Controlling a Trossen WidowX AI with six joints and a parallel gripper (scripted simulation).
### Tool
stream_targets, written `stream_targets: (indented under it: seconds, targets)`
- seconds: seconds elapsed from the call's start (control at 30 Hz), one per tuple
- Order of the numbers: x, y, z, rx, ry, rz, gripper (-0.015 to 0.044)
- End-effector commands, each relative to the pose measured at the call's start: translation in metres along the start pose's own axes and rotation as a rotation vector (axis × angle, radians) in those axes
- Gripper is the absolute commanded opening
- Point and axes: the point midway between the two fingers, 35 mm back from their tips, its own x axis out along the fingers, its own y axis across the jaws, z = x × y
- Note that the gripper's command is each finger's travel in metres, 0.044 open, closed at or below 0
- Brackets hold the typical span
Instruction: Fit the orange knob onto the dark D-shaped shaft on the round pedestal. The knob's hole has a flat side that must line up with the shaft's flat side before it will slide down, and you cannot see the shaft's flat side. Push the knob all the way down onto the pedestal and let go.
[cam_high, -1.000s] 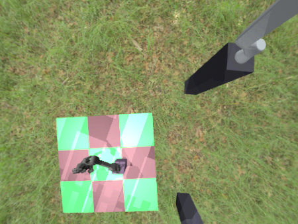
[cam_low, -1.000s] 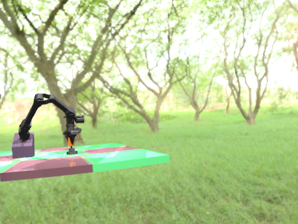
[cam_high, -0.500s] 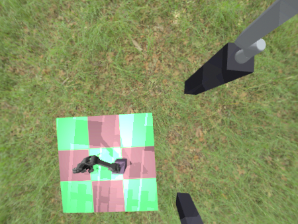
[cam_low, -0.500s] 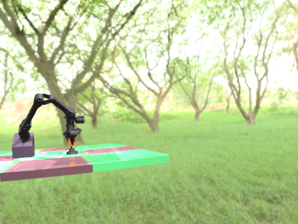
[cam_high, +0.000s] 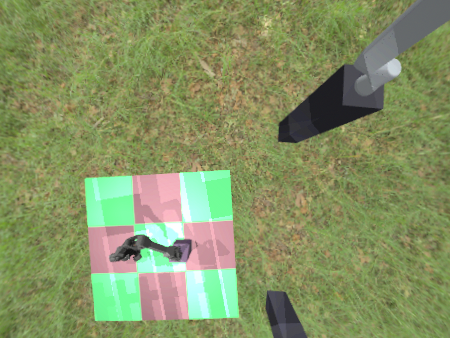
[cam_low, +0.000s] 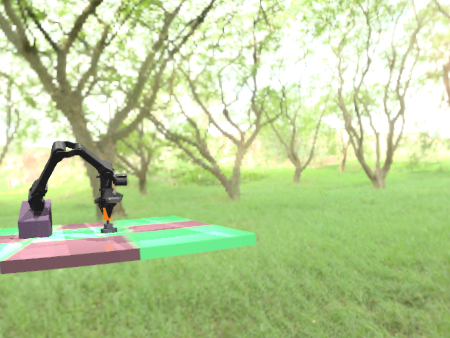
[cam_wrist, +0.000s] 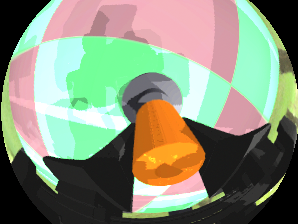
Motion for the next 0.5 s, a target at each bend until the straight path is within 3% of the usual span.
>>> stream_targets:
  seconds: [0.0,0.47]
  targets:
    - [-0.0011,-0.0004,0.0023,-0.014,-0.004,0.001,0.0]
    - [0.004,-0.0007,0.0016,-0.014,-0.004,0.001,0.0]
